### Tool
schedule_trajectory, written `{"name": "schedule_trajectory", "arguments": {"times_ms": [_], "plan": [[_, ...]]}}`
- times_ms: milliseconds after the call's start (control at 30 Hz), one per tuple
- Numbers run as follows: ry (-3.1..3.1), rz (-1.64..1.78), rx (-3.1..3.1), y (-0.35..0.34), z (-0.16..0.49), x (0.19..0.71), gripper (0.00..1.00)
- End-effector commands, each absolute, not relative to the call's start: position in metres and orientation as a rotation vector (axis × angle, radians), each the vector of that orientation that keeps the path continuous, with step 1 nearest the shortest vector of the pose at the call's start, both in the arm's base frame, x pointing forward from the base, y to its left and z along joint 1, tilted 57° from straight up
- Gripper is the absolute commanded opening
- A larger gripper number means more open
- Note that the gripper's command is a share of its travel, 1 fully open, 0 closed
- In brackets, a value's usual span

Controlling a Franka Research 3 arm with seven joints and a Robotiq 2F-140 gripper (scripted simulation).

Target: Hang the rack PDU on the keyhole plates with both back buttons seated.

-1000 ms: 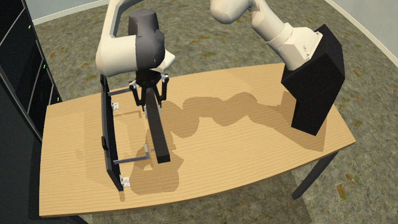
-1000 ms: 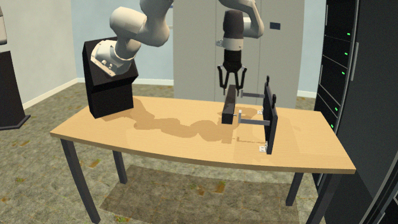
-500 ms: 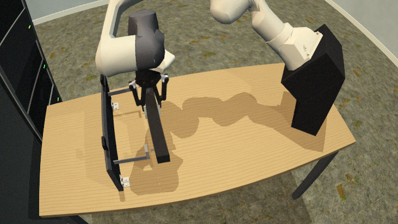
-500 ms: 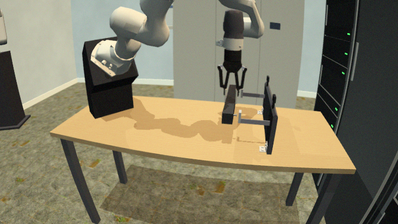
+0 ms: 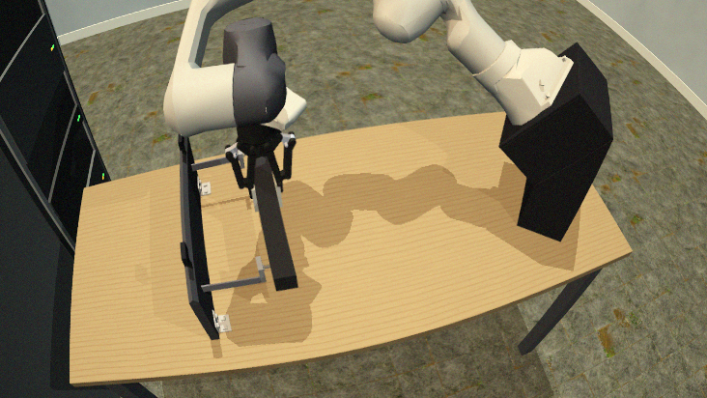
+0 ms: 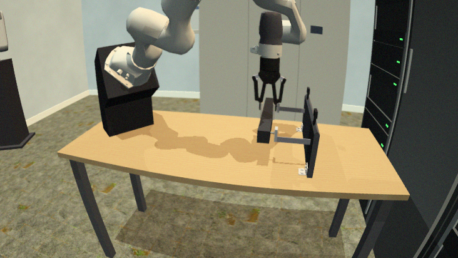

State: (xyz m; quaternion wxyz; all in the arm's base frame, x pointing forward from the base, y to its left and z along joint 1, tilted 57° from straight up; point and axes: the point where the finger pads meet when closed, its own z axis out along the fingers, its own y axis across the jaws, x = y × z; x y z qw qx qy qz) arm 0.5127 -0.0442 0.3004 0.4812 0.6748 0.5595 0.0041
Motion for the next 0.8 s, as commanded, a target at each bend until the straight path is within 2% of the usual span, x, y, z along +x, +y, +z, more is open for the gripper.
{"name": "schedule_trajectory", "arguments": {"times_ms": [0, 767], "plan": [[1.375, 0.007, 1.635, -0.0411, 0.3035, 0.5159, 0.0], [1.375, 0.007, 1.635, -0.0401, 0.3099, 0.5234, 0.0]]}}
